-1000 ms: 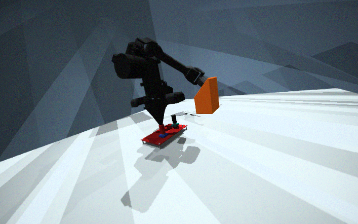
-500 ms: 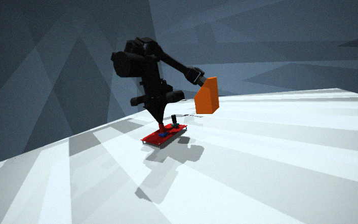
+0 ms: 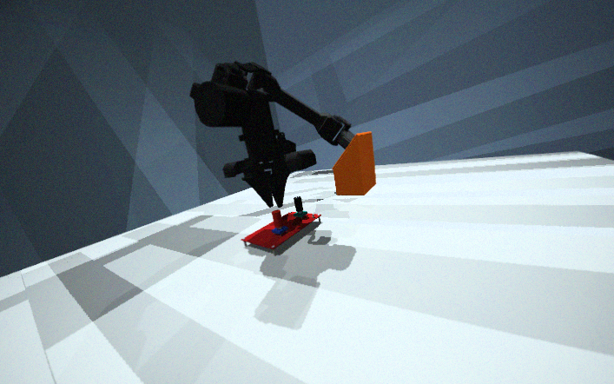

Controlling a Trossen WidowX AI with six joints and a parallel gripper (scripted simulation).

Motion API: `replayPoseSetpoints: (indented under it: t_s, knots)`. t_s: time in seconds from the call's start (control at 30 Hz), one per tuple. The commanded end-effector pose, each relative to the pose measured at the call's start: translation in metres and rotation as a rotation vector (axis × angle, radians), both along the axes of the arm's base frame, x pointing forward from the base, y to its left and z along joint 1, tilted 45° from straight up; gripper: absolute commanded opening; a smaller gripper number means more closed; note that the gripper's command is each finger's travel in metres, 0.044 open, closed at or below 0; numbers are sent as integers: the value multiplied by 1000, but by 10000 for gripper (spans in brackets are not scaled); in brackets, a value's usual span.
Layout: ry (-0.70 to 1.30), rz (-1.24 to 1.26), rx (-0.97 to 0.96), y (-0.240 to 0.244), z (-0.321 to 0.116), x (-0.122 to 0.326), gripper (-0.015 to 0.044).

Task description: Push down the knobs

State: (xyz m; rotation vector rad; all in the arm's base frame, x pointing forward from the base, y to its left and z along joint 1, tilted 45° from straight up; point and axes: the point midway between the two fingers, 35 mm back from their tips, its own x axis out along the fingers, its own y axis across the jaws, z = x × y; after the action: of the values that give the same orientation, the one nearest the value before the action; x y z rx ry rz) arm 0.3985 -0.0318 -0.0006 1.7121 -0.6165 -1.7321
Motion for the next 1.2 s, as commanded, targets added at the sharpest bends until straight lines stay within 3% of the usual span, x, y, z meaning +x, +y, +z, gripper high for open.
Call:
replayPoseSetpoints:
  t_s: [0.0,0.1,0.33,0.6,1.17]
  knots:
    - [0,2,0,0,0,0,184]
    - [0,2,1,2,1,-6,262]
    - [-2,3,7,15,12,-79,440]
    - [-3,1,7,13,14,-165,440]
    - [-3,1,6,13,14,-166,440]
